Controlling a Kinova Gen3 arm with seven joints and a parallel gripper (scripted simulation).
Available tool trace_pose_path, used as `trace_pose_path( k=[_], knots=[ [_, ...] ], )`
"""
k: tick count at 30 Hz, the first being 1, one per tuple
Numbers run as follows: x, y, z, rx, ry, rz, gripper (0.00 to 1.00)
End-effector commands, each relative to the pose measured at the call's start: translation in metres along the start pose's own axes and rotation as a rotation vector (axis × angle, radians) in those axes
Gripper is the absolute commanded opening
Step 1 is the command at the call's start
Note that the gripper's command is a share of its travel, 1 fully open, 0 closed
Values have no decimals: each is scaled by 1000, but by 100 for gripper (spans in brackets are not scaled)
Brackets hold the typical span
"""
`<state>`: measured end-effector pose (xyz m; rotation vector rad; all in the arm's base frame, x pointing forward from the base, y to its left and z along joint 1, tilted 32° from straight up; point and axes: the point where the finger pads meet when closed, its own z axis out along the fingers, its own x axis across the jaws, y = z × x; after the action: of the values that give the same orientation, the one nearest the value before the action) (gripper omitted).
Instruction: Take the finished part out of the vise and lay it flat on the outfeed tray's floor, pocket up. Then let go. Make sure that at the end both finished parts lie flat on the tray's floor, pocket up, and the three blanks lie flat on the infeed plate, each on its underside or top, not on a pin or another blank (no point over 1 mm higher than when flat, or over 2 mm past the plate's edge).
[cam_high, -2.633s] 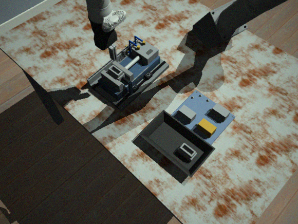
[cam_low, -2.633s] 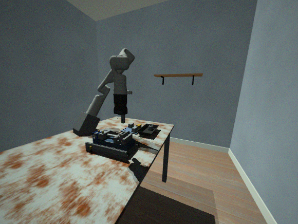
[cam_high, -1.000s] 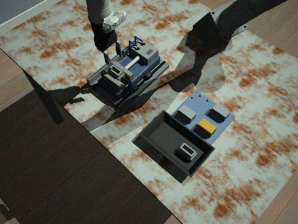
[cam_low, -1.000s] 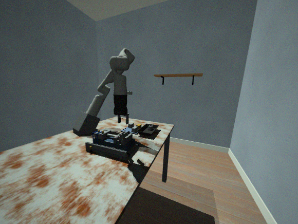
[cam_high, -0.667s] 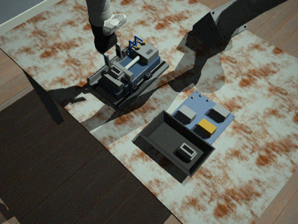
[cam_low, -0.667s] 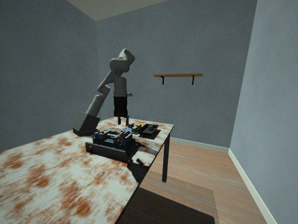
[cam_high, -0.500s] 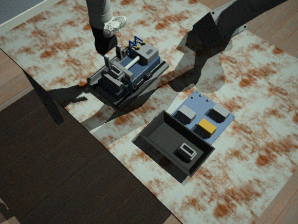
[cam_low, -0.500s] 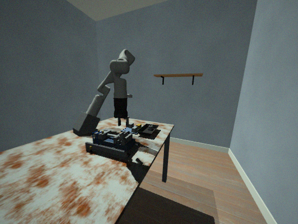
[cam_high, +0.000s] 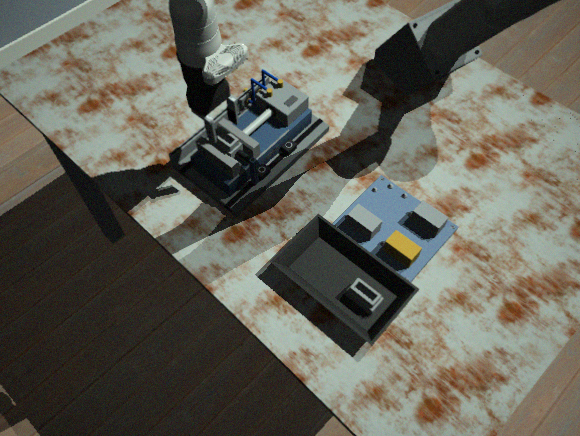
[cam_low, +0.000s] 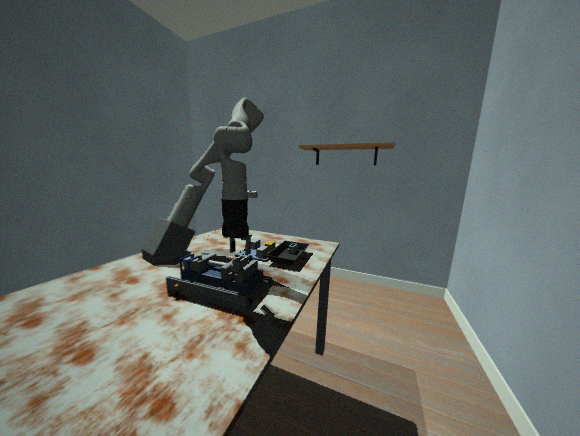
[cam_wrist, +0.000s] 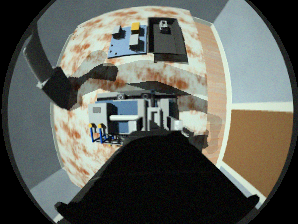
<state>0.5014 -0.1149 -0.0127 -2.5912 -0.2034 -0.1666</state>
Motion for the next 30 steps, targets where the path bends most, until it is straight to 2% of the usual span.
trace_pose_path(
  k=[1, 14, 30],
  knots=[
    [-1, 0, 5, 2, -3, 1, 100],
    [-1, 0, 15, 2, -3, 1, 100],
    [-1, 0, 16, 2, -3, 1, 100]
  ],
)
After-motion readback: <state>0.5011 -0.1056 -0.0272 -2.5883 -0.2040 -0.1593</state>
